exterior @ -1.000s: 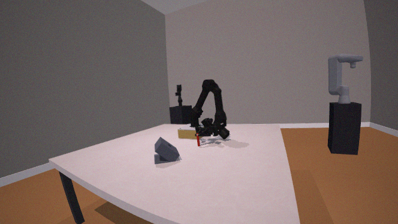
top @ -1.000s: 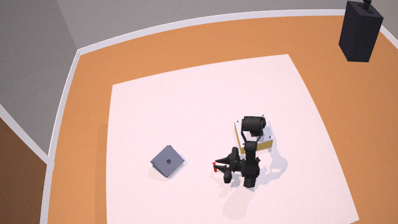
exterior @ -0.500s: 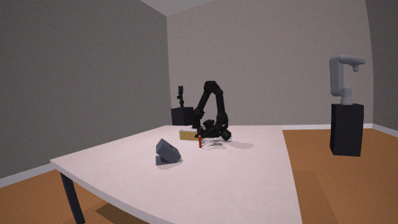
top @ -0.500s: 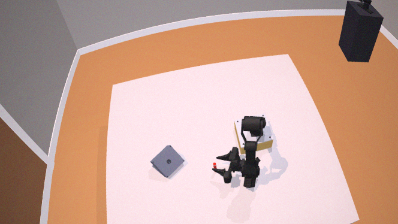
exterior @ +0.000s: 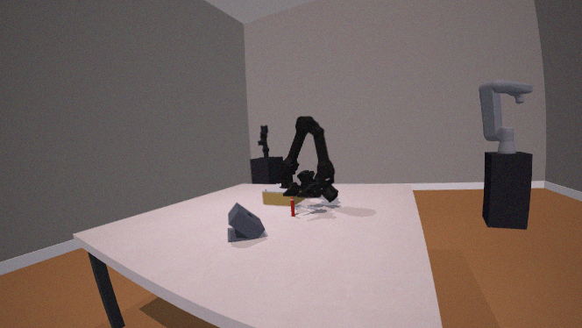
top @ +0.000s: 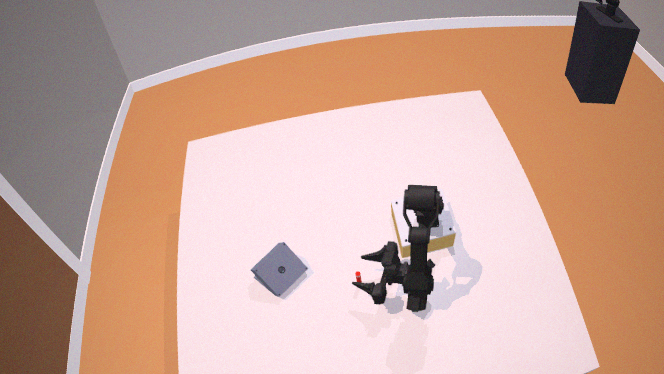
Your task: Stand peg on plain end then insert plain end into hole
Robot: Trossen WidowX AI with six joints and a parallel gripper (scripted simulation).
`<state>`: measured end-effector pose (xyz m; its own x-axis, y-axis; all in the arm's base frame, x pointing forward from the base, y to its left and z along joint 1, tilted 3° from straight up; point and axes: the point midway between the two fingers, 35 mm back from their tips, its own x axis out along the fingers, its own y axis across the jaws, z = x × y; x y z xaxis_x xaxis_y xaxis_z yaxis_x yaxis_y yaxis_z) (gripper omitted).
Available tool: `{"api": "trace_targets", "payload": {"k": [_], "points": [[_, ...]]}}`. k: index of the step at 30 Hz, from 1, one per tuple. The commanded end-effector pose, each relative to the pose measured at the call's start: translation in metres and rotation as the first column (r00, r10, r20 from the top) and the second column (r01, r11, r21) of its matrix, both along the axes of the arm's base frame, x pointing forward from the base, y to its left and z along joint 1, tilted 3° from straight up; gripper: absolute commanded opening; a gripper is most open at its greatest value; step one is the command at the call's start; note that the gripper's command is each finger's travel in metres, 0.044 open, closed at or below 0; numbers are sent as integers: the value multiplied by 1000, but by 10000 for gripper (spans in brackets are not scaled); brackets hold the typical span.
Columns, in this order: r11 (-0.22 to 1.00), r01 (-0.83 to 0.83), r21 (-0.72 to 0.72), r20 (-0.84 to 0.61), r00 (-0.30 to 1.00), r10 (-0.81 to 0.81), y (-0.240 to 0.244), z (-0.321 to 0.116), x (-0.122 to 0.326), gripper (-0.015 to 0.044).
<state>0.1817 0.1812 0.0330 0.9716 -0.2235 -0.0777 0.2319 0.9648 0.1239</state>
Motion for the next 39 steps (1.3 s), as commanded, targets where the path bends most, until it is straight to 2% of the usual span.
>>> {"api": "trace_targets", "payload": {"k": [1, 4, 11, 21, 29, 39], "points": [[1000, -4, 8, -4, 1000, 4, 8, 54, -2, 440], [1000, -7, -8, -8, 1000, 7, 5, 93, -4, 440], [1000, -9, -26, -13, 1000, 8, -6, 137, -8, 440], [999, 9, -31, -26, 1000, -10, -8, 136, -7, 440], [978, 185, -94, -200, 959, -201, -32, 118, 0, 440], [934, 315, -167, -455, 816, -356, -51, 93, 2, 440]]}}
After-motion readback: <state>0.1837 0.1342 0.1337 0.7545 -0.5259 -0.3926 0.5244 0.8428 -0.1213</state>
